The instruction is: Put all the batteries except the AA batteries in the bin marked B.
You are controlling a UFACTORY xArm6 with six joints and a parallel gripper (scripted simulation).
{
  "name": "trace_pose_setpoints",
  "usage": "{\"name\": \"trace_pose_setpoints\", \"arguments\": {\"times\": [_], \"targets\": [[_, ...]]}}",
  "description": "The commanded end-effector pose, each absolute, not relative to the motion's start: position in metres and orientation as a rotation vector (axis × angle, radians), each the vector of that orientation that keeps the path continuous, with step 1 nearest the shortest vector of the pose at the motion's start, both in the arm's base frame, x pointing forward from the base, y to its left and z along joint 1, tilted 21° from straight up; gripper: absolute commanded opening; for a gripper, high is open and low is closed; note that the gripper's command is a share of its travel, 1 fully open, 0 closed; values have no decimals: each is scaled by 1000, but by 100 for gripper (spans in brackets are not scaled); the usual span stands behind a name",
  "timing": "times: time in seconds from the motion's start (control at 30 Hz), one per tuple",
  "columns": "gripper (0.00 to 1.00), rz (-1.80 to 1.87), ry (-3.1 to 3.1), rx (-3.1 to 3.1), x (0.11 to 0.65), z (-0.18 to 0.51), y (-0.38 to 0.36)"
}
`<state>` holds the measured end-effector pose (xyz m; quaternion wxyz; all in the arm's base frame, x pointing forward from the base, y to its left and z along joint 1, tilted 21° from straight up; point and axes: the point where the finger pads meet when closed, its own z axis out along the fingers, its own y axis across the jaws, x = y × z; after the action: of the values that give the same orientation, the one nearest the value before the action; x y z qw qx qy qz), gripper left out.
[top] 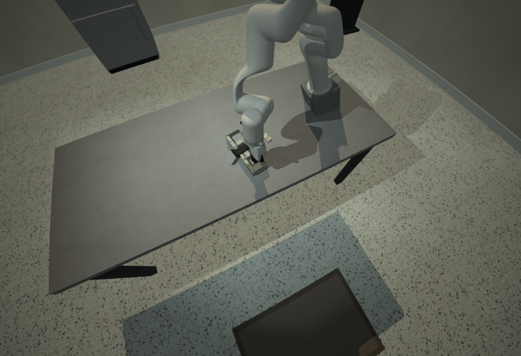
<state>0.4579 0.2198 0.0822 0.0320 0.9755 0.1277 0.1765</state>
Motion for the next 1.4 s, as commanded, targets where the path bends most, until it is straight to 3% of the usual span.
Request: {"name": "trace_pose_setpoints", "arguments": {"times": [0.0,1.37], "targets": [[7,553,394,3004,461,79,221],[7,553,394,3004,473,50,221]]}}
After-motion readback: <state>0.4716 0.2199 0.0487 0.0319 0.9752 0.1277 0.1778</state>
